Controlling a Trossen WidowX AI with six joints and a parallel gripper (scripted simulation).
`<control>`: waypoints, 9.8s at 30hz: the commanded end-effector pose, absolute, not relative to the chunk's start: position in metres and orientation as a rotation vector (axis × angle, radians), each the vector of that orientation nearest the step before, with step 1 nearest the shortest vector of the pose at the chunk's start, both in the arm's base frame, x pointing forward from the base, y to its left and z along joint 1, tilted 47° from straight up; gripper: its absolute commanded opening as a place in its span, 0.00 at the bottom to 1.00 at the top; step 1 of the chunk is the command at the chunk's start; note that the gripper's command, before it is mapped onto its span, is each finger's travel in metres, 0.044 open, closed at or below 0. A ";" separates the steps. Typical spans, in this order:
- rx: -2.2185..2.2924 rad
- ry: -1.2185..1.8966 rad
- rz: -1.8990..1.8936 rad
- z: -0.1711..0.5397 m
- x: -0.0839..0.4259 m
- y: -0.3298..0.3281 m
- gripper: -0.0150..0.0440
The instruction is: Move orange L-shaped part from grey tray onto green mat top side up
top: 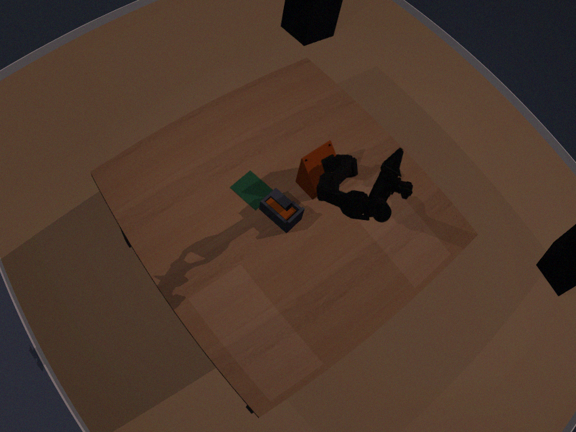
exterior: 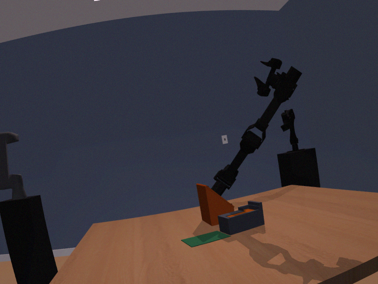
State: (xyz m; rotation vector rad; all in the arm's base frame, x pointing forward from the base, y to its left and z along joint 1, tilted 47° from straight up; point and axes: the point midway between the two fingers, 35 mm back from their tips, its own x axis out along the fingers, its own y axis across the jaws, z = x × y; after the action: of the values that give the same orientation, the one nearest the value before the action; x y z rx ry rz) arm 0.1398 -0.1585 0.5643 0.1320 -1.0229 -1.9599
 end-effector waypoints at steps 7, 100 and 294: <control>0.064 -1.073 -2.092 0.569 0.095 -0.153 0.62; -1.241 -3.837 -2.125 0.106 0.256 0.035 0.56; -2.429 -2.807 0.797 0.001 0.279 0.041 0.25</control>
State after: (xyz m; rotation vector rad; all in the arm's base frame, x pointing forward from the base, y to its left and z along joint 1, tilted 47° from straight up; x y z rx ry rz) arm 0.2792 0.0409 0.0003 1.5927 1.8392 -0.5237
